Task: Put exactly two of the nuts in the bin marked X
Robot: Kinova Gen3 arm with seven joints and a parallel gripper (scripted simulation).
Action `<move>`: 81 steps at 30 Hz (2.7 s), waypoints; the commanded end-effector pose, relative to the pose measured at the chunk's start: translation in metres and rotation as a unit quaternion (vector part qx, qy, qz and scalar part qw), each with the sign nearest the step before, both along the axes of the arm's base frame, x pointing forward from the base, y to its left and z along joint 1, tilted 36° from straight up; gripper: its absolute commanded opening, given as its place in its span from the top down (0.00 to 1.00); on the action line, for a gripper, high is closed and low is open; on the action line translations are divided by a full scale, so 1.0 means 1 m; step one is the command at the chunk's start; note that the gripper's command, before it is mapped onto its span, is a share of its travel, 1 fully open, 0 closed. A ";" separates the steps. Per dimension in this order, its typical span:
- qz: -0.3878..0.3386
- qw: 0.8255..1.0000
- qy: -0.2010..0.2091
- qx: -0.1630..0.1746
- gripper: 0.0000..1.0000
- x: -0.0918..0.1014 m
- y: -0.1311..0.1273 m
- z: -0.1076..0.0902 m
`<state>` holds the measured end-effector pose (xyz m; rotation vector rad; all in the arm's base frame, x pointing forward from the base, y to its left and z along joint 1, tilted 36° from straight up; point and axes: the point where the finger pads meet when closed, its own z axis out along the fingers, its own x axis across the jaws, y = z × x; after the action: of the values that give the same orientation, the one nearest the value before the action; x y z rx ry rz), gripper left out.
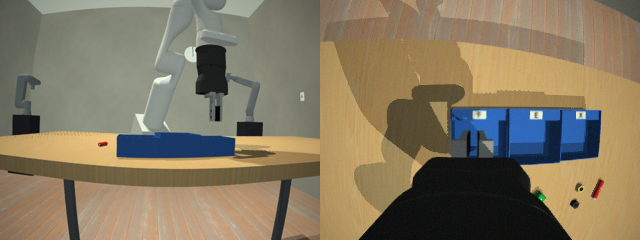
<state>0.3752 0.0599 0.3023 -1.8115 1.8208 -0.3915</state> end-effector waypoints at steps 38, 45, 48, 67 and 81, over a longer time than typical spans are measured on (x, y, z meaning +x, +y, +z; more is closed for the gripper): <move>-0.001 1.000 -0.003 0.002 0.69 0.033 0.011 -0.044; -0.002 1.000 -0.004 0.002 0.69 0.035 0.010 -0.047; 0.000 1.000 -0.003 0.000 0.69 0.035 0.010 -0.046; 0.000 1.000 -0.003 0.000 0.69 0.035 0.010 -0.046; 0.000 1.000 -0.003 0.000 0.69 0.035 0.010 -0.046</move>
<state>0.4103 0.0689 0.2576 -1.8086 1.8160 -0.3999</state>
